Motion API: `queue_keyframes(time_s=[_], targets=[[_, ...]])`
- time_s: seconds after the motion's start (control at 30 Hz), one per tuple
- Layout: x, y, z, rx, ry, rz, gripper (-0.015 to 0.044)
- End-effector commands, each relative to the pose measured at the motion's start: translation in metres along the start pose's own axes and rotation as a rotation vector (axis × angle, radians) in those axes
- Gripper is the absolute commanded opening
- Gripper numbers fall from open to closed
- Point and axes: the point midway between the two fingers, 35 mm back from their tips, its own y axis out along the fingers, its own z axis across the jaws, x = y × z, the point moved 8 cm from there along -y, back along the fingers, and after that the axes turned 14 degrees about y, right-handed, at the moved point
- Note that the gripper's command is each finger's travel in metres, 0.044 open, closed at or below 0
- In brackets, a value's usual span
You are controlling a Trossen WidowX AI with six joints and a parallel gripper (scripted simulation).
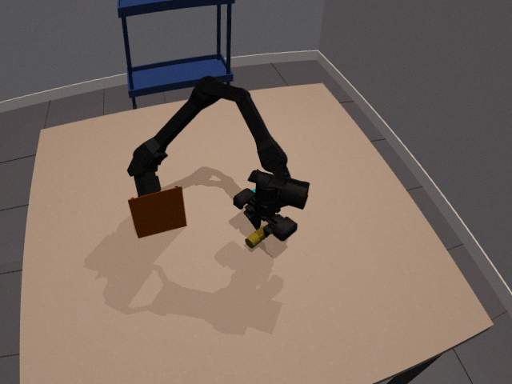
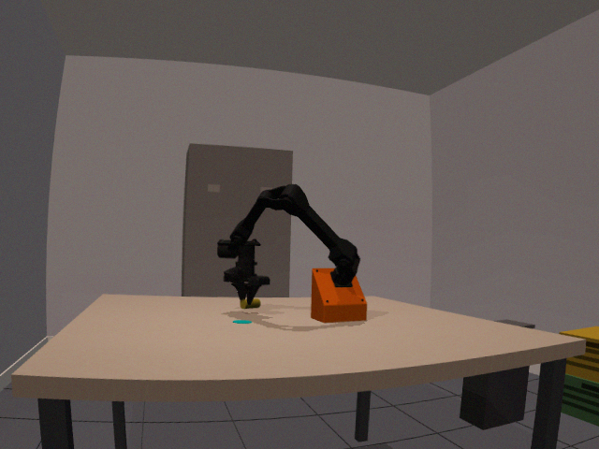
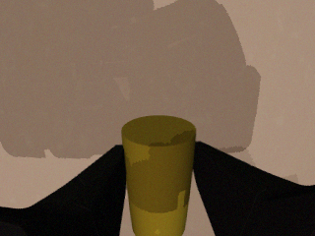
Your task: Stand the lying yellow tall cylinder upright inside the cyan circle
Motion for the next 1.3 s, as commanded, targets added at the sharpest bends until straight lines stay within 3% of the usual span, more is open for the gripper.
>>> queue_keyframes(time_s=[0.0,0.8,1.27], targets=[[0.002,-0.015,-0.001,-0.01,-0.008,-0.004,0.0105],[-0.001,-0.09,0.001,-0.01,-0.008,-0.003,0.0105],[0.018,-0.098,0.024,-0.014,0.147,-0.004,0.0105]])
